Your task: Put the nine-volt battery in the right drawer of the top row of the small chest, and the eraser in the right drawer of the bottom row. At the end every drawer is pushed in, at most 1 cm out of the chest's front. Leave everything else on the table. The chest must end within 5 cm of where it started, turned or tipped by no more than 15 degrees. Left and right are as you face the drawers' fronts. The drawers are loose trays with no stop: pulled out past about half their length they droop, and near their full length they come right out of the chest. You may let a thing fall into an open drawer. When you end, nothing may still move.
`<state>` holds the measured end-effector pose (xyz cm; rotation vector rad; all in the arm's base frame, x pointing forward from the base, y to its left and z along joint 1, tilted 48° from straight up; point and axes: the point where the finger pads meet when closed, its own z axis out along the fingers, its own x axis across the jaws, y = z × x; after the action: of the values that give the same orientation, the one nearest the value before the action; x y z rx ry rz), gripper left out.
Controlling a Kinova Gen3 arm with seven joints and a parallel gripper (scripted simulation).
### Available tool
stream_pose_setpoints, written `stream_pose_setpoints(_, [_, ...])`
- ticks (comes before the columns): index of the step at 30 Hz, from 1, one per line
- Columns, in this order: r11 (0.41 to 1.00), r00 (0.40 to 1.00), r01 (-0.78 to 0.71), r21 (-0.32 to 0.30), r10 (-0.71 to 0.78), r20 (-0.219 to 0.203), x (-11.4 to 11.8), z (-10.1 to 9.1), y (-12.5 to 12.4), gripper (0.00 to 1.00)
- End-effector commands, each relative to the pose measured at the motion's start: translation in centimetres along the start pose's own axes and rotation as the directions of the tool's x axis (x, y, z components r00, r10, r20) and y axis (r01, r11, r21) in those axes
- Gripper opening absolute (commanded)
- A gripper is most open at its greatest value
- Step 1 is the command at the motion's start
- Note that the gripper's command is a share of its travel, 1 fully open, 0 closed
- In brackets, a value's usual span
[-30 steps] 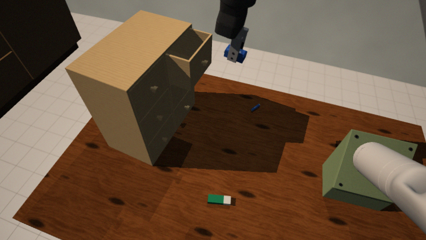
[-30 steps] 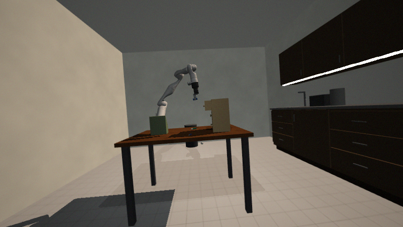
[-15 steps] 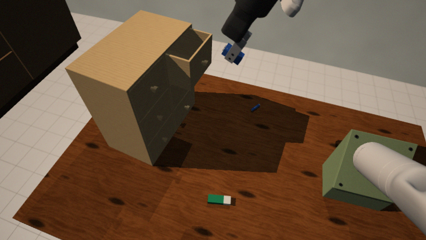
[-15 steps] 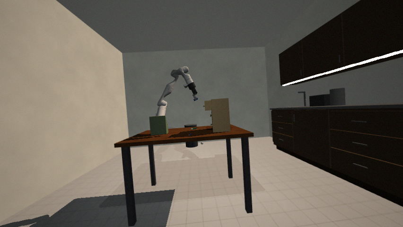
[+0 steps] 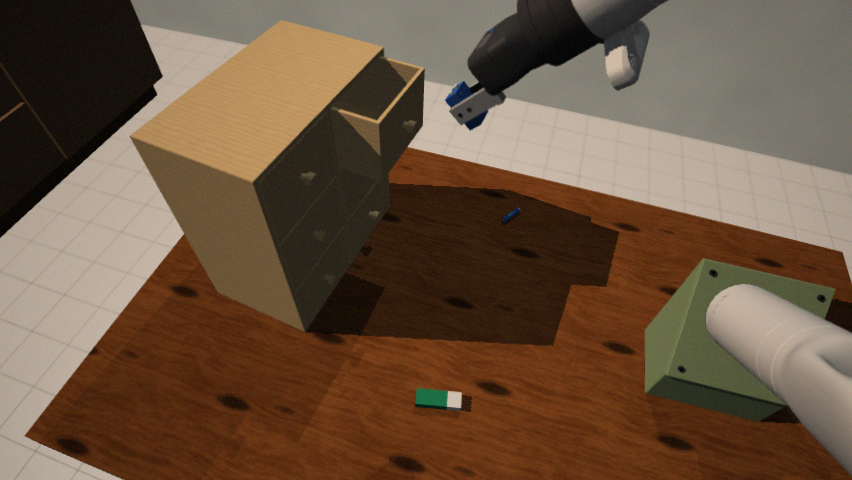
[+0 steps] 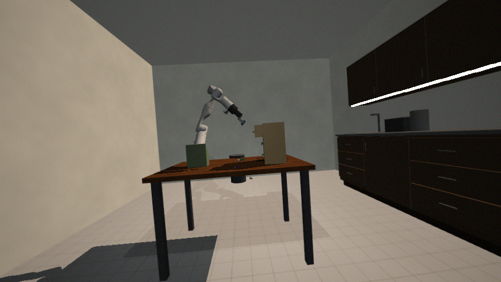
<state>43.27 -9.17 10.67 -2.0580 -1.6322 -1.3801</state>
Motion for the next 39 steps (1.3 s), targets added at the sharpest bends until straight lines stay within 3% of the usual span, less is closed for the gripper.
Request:
stream_pose_setpoints(1, [0.998, 1.0, -0.02, -0.054, 0.021, 0.005, -0.19, -0.65, -0.53, 0.51])
stream_pose_setpoints(12, [0.972, 1.0, -0.019, -0.232, 0.02, 0.002, -0.14, -0.72, -0.62, 0.51])
stream_pose_setpoints(29, [0.925, 1.0, -0.018, -0.379, 0.018, -0.005, 0.06, -0.63, -0.89, 0.51])
stream_pose_setpoints(39, [0.904, 1.0, -0.017, -0.426, 0.018, -0.002, -0.01, -0.67, -0.92, 0.51])
